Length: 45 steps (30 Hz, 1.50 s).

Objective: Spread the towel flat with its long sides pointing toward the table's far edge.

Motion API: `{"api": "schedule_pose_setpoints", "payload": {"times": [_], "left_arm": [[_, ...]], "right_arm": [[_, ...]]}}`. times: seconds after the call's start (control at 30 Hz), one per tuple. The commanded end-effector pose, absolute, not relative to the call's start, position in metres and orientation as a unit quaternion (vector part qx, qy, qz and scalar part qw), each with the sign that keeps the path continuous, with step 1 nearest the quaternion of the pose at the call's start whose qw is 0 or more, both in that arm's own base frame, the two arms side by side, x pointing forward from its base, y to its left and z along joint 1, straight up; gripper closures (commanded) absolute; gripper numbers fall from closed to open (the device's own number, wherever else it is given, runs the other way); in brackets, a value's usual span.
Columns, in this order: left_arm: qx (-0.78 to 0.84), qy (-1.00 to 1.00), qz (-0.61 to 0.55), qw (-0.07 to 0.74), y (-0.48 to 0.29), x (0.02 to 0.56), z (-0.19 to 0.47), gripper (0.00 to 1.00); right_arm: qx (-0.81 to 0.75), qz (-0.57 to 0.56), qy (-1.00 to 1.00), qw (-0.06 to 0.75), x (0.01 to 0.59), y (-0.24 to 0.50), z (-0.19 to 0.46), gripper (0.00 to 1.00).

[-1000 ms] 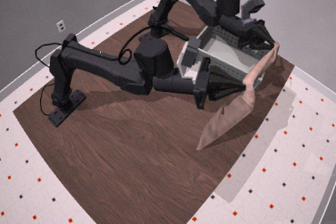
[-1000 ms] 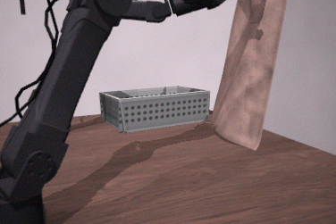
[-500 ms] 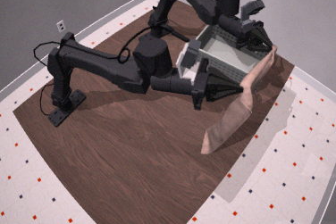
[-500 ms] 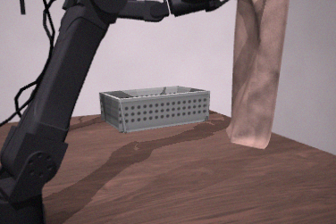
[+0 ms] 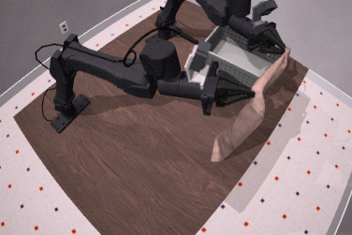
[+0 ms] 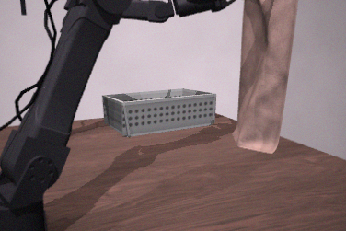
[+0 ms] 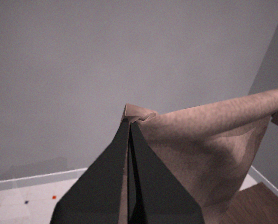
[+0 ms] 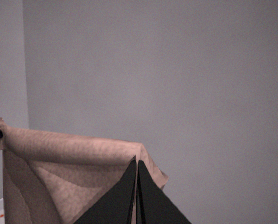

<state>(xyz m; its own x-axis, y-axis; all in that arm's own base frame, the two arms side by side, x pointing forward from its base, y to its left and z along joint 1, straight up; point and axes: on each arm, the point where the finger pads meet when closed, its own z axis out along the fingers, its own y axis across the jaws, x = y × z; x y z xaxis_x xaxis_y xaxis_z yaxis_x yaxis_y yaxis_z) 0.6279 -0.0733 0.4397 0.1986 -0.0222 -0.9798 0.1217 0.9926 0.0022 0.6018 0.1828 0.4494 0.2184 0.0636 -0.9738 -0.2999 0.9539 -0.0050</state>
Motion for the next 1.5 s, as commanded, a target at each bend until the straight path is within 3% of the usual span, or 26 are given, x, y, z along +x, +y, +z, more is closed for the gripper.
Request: {"api": "schedule_pose_setpoints", "payload": {"times": [0.0, 1.03, 1.13, 1.27, 1.47], "left_arm": [[0.026, 0.611, -0.037, 0.791, -0.059, 0.612, 0.469, 1.0], [0.026, 0.611, -0.037, 0.791, -0.059, 0.612, 0.469, 1.0], [0.034, 0.634, -0.044, 0.771, -0.072, 0.613, 0.451, 1.0], [0.036, 0.7, -0.039, 0.712, -0.064, 0.57, 0.469, 1.0], [0.037, 0.705, -0.039, 0.707, -0.064, 0.569, 0.47, 1.0]], "right_arm": [[-0.08, 0.107, 0.61, 0.781, 0.595, 0.167, 0.463, 1.0], [-0.08, 0.107, 0.61, 0.781, 0.595, 0.167, 0.463, 1.0], [-0.095, 0.117, 0.633, 0.759, 0.586, 0.186, 0.451, 1.0], [-0.115, 0.12, 0.688, 0.707, 0.544, 0.194, 0.47, 1.0], [-0.109, 0.113, 0.69, 0.707, 0.548, 0.183, 0.47, 1.0]]}}
